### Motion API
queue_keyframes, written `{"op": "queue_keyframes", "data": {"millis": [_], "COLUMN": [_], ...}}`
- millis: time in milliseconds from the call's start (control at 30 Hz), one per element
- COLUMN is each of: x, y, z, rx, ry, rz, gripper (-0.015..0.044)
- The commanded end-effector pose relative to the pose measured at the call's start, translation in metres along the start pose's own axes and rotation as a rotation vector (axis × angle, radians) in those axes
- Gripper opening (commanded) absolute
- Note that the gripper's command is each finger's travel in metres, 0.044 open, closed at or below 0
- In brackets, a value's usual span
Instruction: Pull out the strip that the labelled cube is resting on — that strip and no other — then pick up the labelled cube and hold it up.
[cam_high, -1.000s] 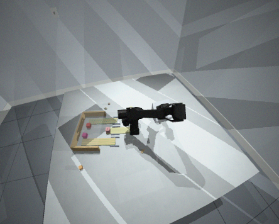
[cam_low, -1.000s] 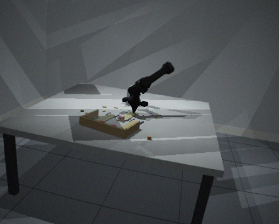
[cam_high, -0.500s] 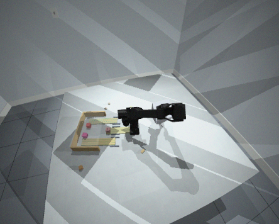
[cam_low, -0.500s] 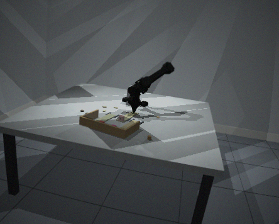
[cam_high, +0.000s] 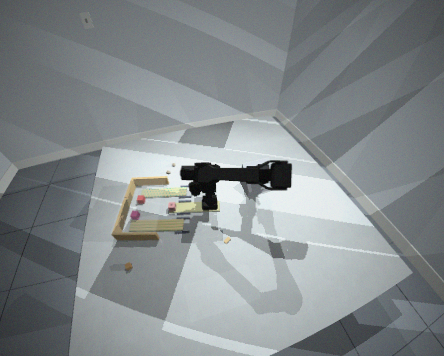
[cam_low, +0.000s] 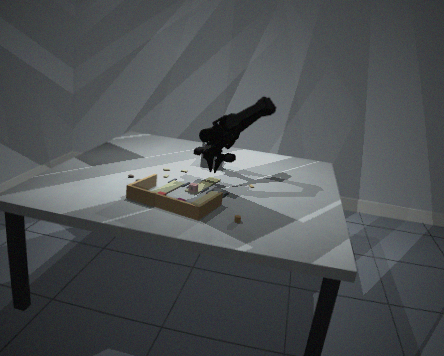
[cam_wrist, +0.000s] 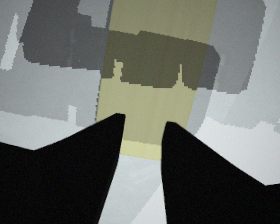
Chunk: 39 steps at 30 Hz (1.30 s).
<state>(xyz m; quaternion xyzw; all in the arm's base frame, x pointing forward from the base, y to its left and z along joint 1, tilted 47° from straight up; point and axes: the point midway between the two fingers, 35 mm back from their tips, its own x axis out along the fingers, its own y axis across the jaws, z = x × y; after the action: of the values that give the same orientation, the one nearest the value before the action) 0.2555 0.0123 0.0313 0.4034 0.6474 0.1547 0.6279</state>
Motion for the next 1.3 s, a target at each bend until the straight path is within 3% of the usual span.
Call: {"op": "queue_keyframes", "data": {"millis": [0, 333, 1267], "x": [-0.002, -0.008, -0.022], "y": [0.0, 0.002, 0.007], "z": [0.015, 0.051, 0.152], "rx": [-0.01, -0.012, -0.017], "ry": [0.005, 0.003, -0.001], "rz": [-0.004, -0.004, -0.004], "gripper": [0.0184, 0.044, 0.044]}}
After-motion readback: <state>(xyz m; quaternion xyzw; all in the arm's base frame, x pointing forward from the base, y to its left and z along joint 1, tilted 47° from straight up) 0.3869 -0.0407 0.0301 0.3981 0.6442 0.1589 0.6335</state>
